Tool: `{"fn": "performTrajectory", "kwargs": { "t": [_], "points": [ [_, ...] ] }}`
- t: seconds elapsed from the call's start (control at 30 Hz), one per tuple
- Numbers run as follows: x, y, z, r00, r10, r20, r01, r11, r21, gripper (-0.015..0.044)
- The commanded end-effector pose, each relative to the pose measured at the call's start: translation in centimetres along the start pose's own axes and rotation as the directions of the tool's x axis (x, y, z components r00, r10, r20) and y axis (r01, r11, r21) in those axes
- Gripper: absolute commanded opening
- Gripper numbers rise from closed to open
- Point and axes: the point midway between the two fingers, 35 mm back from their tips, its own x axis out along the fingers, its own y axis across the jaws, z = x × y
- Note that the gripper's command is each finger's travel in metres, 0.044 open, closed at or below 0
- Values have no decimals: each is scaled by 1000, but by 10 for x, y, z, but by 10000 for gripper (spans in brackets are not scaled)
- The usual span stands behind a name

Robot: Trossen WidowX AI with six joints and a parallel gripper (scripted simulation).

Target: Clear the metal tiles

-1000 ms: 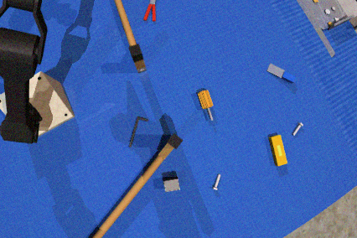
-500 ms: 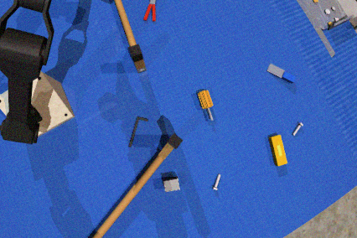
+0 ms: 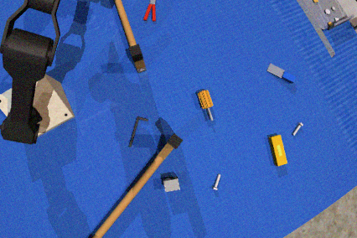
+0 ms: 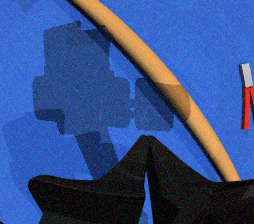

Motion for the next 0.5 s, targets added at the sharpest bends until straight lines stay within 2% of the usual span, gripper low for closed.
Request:
{"fn": "performTrajectory", "kwargs": {
  "t": [0.0, 0.47],
  "points": [
    [10, -1, -4, 1000, -7, -5, 7, 1000, -7, 0],
    [40, -1, -15, 1000, -10, -6, 10, 1000, -4, 0]
  ]
}}
